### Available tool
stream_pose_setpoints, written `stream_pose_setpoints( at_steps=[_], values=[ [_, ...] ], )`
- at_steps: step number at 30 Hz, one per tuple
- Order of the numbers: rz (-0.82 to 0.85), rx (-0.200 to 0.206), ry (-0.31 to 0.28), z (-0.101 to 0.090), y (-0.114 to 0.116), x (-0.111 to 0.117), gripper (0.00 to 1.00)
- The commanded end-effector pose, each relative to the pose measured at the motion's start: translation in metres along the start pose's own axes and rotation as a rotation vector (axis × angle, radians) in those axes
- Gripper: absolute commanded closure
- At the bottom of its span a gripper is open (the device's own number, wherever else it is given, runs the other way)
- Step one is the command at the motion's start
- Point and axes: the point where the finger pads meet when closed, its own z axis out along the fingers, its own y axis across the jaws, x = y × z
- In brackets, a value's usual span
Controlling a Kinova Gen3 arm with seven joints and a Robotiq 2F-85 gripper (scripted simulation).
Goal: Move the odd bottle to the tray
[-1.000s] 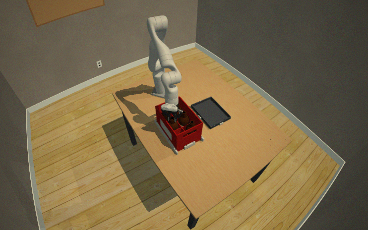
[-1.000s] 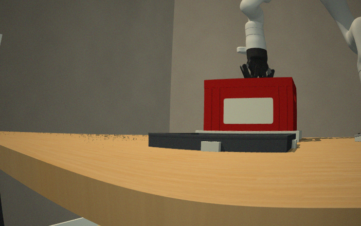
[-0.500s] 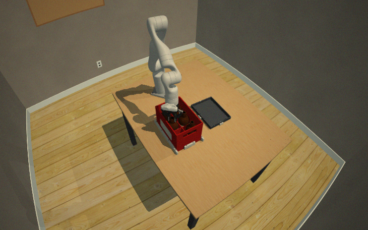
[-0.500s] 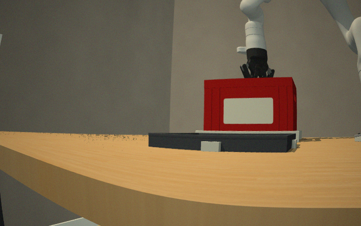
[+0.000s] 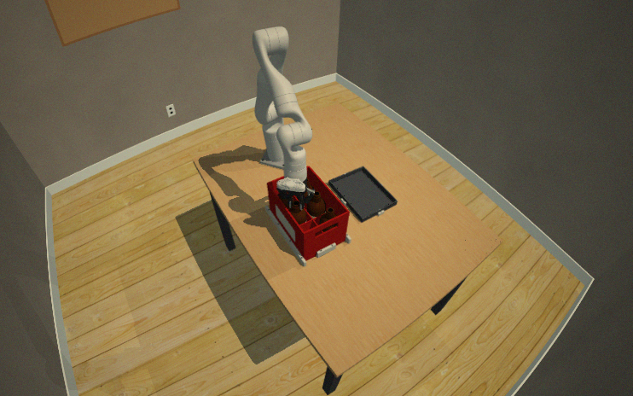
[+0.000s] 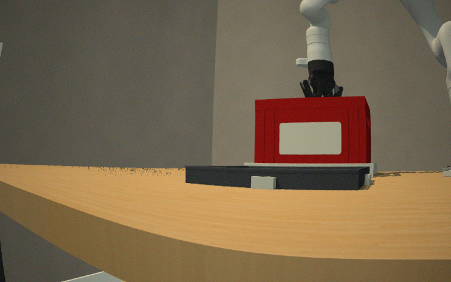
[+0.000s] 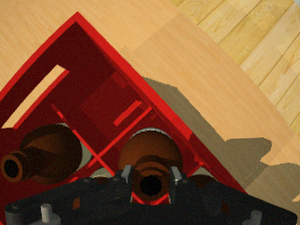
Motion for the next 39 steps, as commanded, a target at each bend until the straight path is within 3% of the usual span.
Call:
stream_pose_setpoints(
  at_steps=[1, 13, 14, 39],
  values=[
    [0.0, 0.0, 0.001, 0.0002, -0.0001, 0.0002, 1.0],
    [0.0, 0.0, 0.001, 0.0002, -0.0001, 0.0002, 1.0],
    [0.0, 0.0, 0.001, 0.0002, -0.0001, 0.0002, 0.36],
    [0.0, 0.0, 0.001, 0.0002, -0.0001, 0.0002, 0.36]
  ],
)
